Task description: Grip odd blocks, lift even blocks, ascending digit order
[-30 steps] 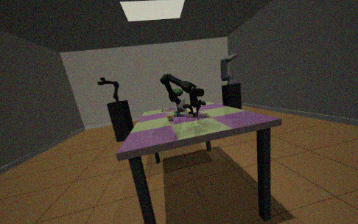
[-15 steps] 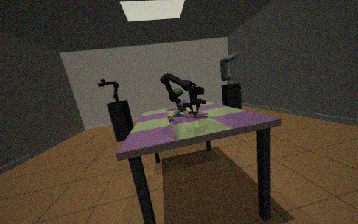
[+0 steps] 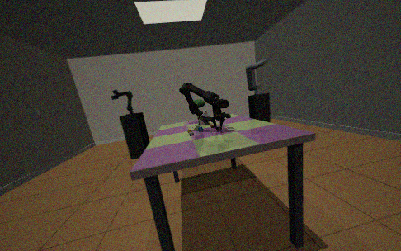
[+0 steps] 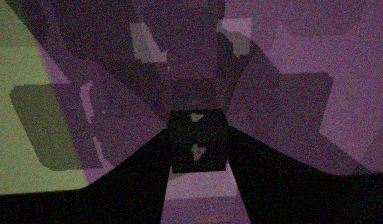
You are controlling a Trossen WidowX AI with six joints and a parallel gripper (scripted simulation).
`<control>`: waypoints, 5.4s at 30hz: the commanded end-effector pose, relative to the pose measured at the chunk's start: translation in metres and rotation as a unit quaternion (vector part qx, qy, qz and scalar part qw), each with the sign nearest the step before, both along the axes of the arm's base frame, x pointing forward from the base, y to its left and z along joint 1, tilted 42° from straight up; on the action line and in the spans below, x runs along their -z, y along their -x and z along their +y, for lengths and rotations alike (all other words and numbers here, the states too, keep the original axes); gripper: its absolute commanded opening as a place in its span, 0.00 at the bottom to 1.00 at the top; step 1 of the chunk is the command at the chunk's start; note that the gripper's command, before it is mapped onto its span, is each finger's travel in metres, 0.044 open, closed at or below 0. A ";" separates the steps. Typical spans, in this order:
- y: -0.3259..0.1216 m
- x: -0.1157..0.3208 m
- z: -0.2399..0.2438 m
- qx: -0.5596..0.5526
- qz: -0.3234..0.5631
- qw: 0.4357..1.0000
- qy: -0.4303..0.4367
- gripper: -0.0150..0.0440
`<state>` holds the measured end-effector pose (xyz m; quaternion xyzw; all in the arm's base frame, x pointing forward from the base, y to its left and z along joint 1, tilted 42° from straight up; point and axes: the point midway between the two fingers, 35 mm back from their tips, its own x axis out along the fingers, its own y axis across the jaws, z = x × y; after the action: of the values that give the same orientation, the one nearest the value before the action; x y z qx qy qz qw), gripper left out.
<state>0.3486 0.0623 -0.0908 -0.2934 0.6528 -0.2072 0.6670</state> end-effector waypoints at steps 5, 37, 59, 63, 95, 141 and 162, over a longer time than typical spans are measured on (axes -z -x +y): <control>0.000 0.001 -0.001 -0.002 0.000 1.000 0.001 0.46; 0.007 -0.086 0.077 -0.002 0.001 1.000 -0.001 0.58; 0.062 -0.143 0.020 -0.002 0.003 1.000 0.001 0.46; 0.099 -0.161 -0.012 -0.002 0.004 1.000 0.002 0.46; 0.108 -0.094 -0.087 -0.002 0.004 1.000 0.004 0.93; 0.107 -0.080 -0.100 -0.002 0.004 1.000 0.005 0.46; 0.108 -0.089 -0.092 -0.002 0.004 1.000 0.005 0.46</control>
<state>0.2408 -0.0309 -0.0020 -0.3006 0.6534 -0.2078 0.6630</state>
